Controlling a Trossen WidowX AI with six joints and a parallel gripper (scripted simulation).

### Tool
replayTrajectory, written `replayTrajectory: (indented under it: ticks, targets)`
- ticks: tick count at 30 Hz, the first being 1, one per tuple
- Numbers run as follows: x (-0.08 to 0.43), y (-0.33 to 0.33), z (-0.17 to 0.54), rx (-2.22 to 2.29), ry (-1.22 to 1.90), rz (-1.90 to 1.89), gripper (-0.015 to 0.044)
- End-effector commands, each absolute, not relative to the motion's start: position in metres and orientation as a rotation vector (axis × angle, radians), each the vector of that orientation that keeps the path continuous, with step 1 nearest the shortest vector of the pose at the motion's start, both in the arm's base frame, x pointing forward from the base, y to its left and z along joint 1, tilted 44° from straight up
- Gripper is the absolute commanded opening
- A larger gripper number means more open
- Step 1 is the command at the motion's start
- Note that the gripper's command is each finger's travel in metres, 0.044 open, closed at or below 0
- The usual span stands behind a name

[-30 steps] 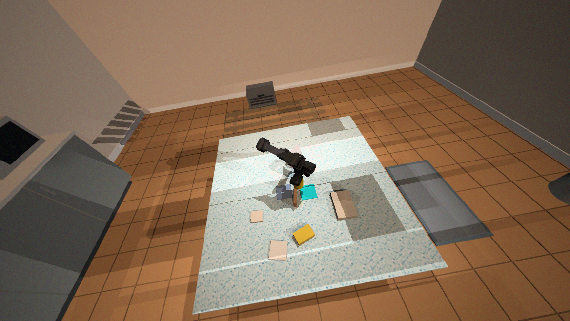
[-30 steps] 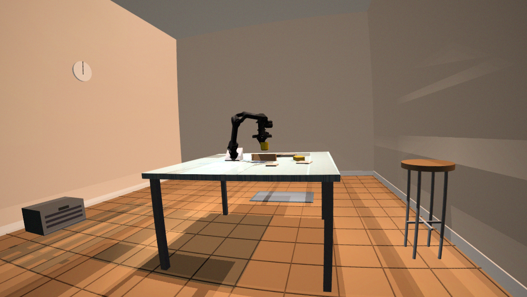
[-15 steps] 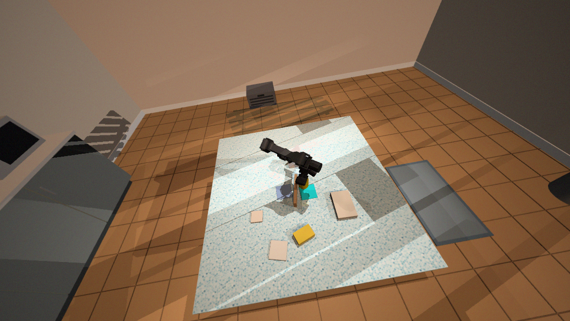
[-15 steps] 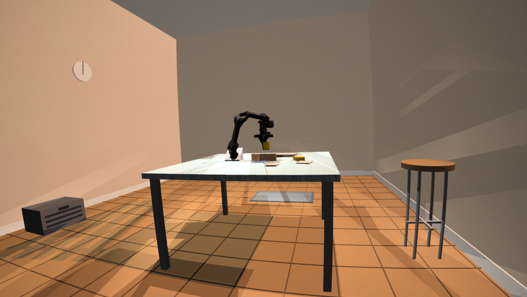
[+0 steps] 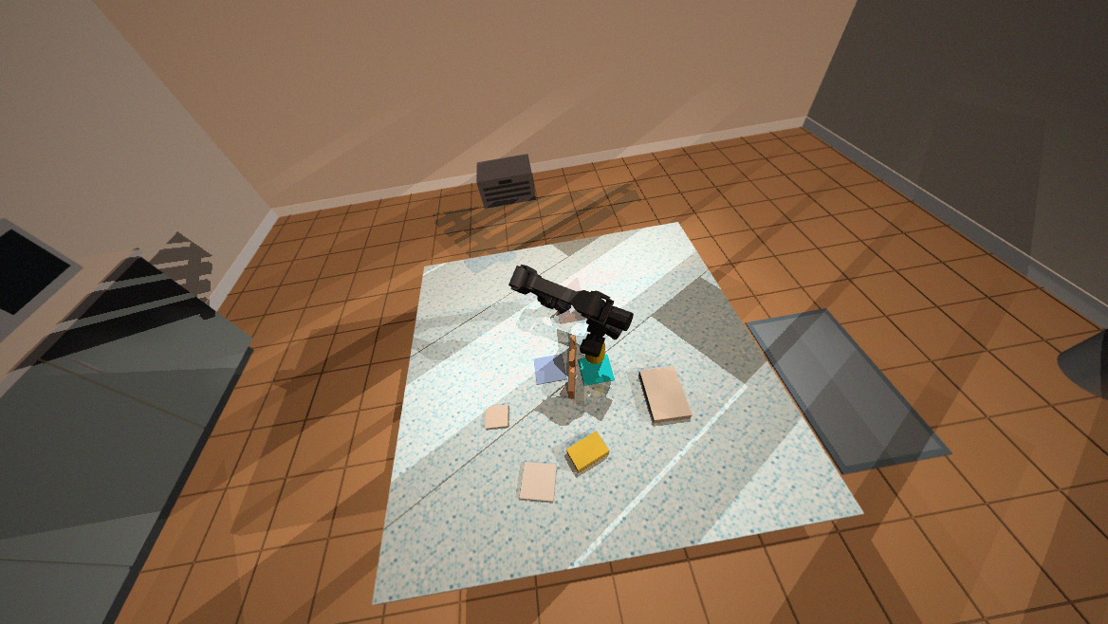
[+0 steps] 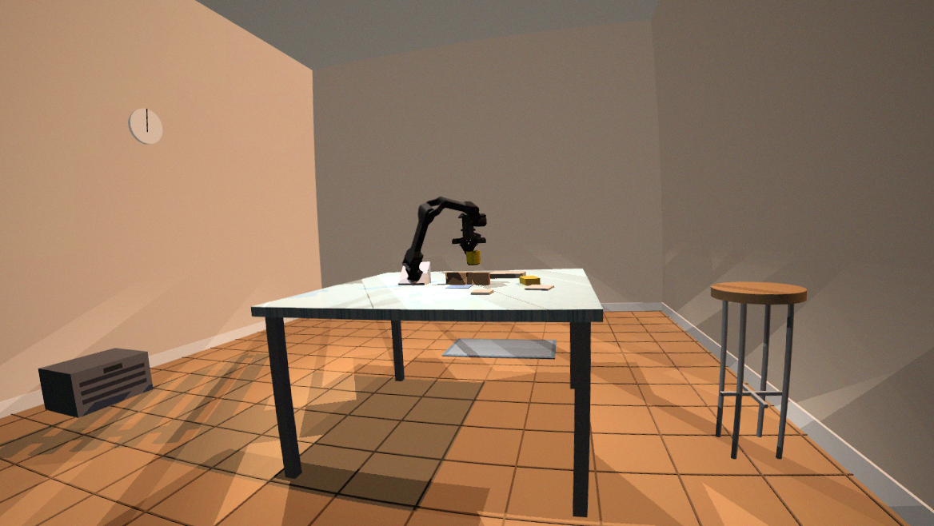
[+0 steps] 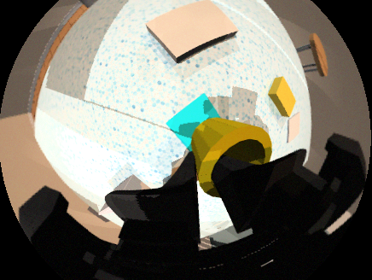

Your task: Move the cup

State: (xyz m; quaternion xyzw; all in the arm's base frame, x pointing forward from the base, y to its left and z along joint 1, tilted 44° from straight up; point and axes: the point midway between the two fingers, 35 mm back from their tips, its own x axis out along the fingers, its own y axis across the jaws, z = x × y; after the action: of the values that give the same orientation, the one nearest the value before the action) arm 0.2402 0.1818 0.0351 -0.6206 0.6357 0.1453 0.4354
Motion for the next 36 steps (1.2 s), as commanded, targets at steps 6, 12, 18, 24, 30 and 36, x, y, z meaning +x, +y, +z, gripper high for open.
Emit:
replayTrajectory:
  ticks: [6, 12, 18, 24, 30, 36]
  targets:
    - [0.242, 0.177, 0.027, -1.536, 1.585, 0.360, 0.0000]
    - [0.243, 0.172, 0.021, -1.536, 1.585, 0.359, 0.0000]
    - [0.244, 0.168, 0.016, -1.536, 1.585, 0.359, 0.0000]
    - [0.246, 0.163, 0.010, -1.536, 1.584, 0.359, 0.0000]
    - [0.247, 0.159, 0.004, -1.536, 1.584, 0.359, 0.0000]
    - [0.248, 0.154, -0.001, -1.537, 1.584, 0.358, 0.0000]
